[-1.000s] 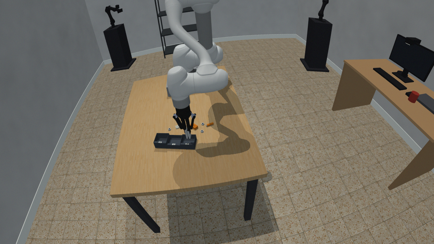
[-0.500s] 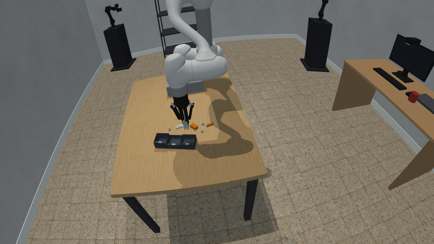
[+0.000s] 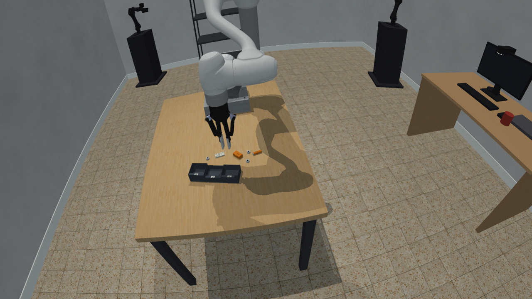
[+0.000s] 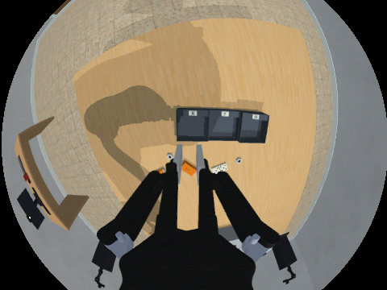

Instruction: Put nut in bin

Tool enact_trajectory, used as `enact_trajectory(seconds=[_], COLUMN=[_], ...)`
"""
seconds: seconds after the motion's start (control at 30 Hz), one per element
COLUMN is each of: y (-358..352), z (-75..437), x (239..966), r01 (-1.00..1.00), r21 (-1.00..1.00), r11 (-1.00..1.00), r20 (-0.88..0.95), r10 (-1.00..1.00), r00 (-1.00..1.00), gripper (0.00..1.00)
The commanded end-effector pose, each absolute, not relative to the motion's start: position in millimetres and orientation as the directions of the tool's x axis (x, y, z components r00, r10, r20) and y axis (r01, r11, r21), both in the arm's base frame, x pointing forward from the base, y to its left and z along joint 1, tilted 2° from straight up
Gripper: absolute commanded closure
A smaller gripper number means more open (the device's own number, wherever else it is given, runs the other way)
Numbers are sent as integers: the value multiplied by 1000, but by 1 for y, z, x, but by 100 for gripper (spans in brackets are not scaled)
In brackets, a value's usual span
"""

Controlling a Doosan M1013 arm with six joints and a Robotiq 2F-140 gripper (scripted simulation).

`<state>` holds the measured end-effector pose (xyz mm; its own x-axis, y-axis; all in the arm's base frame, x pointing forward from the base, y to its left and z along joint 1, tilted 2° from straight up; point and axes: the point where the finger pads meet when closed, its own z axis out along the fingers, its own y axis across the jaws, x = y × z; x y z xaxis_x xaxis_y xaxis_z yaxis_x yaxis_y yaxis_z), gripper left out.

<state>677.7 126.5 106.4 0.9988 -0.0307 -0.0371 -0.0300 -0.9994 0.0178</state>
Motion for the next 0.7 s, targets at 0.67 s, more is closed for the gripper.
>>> enact_trajectory(seconds=[0.67], y=[9], z=[24], x=[583], r01=[753], r21=[-12], r11=[-657], r20=[-47], r10=[753], r00=[656], gripper=[81])
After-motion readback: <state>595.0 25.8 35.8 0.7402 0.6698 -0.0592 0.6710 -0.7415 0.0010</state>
